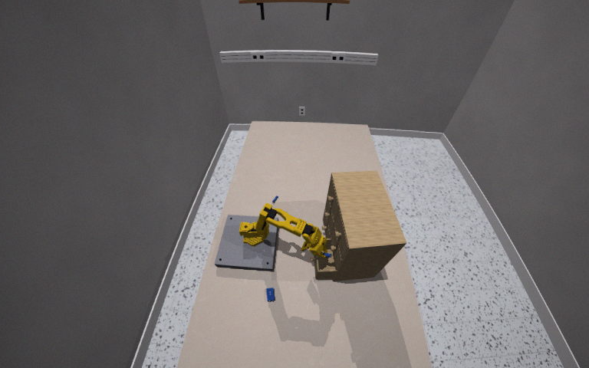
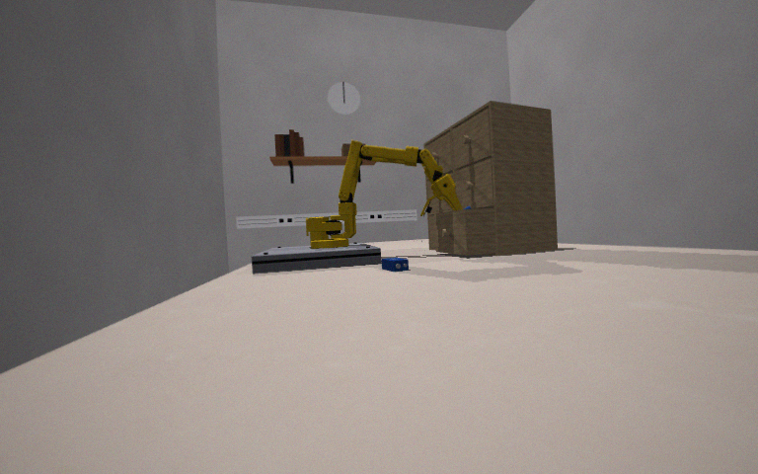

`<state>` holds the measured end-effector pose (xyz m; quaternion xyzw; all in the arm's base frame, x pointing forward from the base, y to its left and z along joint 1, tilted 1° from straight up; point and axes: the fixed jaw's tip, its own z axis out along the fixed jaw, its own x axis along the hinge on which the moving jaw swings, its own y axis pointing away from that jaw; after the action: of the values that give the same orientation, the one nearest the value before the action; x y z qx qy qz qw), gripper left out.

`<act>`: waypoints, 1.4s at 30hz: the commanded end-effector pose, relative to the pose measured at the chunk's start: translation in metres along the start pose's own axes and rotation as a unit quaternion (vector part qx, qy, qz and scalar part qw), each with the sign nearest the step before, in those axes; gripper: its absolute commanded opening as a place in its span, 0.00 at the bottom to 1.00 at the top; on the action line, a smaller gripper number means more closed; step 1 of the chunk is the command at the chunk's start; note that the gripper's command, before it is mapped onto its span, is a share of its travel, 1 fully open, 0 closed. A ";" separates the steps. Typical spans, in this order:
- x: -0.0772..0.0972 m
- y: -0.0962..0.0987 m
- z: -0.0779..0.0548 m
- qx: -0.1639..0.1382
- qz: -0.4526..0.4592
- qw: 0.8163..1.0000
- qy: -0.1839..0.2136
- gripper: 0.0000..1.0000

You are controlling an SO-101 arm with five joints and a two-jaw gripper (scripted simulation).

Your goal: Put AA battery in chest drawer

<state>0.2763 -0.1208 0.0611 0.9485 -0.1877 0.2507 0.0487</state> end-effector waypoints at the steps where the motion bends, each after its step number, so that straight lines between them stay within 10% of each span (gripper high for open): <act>1: 0.003 0.002 -0.005 -0.001 0.000 1.000 0.008 0.01; 42: 0.003 0.002 -0.005 -0.001 0.000 1.000 0.008 0.22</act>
<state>0.2766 -0.1209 0.0625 0.9478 -0.1876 0.2530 0.0491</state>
